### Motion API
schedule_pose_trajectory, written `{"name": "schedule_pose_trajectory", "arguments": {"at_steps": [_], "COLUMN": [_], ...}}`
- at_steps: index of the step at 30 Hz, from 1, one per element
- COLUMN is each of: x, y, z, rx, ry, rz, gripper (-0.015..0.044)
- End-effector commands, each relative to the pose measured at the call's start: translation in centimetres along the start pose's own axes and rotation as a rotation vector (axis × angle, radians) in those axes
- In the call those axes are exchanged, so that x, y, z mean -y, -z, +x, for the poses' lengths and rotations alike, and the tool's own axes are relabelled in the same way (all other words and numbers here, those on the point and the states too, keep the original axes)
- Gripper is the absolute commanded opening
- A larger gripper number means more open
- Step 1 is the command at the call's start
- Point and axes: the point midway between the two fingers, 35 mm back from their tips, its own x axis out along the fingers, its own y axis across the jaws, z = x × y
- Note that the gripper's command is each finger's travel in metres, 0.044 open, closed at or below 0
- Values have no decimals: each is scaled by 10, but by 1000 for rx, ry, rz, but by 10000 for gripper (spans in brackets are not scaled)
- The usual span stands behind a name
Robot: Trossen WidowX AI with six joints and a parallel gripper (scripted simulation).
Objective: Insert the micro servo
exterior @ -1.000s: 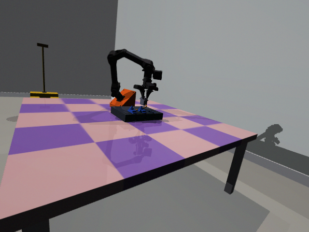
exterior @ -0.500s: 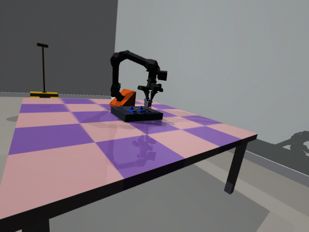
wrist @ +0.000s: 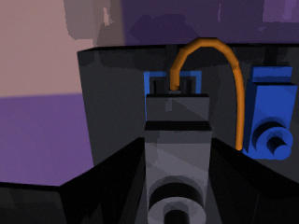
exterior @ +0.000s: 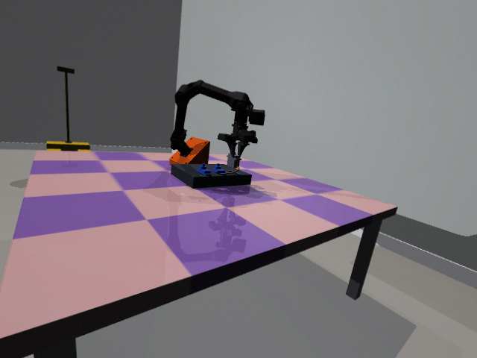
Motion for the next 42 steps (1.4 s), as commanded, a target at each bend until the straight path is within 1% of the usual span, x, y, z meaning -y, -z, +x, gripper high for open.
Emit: {"name": "schedule_pose_trajectory", "arguments": {"at_steps": [1, 12, 24, 42], "x": [-1, 0, 0, 0], "y": [-3, -3, -3, -3], "z": [0, 16, 18, 35], "rx": [7, 7, 7, 7], "ry": [-1, 0, 0, 1], "rz": [-9, -9, -9, -9], "gripper": [0, 0, 0, 0]}}
